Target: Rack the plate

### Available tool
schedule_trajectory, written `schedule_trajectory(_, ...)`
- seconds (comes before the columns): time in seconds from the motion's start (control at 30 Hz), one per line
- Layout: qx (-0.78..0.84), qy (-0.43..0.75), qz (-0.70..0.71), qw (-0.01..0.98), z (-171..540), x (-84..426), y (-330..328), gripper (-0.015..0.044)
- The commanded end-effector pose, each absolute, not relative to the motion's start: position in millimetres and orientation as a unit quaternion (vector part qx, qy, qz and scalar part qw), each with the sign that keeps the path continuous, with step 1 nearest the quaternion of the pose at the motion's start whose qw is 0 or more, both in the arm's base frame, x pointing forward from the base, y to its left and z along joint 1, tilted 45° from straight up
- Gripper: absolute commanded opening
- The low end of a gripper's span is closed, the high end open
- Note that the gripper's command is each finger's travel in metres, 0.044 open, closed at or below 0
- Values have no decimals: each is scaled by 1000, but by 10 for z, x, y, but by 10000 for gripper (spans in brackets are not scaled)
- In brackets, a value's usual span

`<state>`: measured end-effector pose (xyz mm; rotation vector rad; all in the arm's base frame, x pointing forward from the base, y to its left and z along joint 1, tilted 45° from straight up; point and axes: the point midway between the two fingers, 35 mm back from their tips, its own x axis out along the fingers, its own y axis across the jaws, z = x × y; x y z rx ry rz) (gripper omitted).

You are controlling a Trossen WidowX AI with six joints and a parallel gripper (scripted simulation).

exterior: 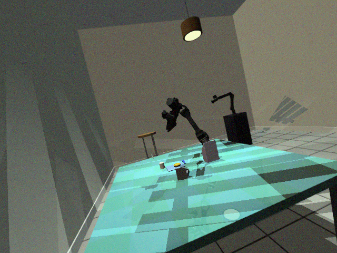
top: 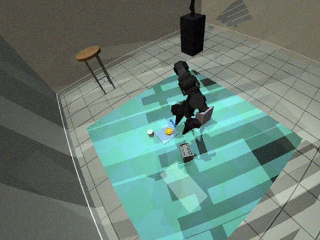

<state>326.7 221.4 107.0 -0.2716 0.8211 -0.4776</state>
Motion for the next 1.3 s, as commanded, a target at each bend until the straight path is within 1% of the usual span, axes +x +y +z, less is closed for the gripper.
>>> schedule_trajectory(0.0, -169, 438, -253, 846, 1092, 3340, 1732, 400)
schedule_trajectory(0.37, -239, 553, -281, 747, 1184, 3271, 654, 400)
schedule_trajectory(0.7, -259, 664, -278, 644, 1271, 2914, -213, 400)
schedule_trajectory(0.93, -259, 666, -277, 643, 1256, 2907, -244, 400)
schedule_trajectory(1.07, -257, 666, -274, 644, 922, 2908, -603, 400)
schedule_trajectory(1.2, -260, 665, -278, 643, 580, 2797, -1025, 400)
schedule_trajectory(1.27, -261, 665, -279, 642, 516, 2771, -1072, 400)
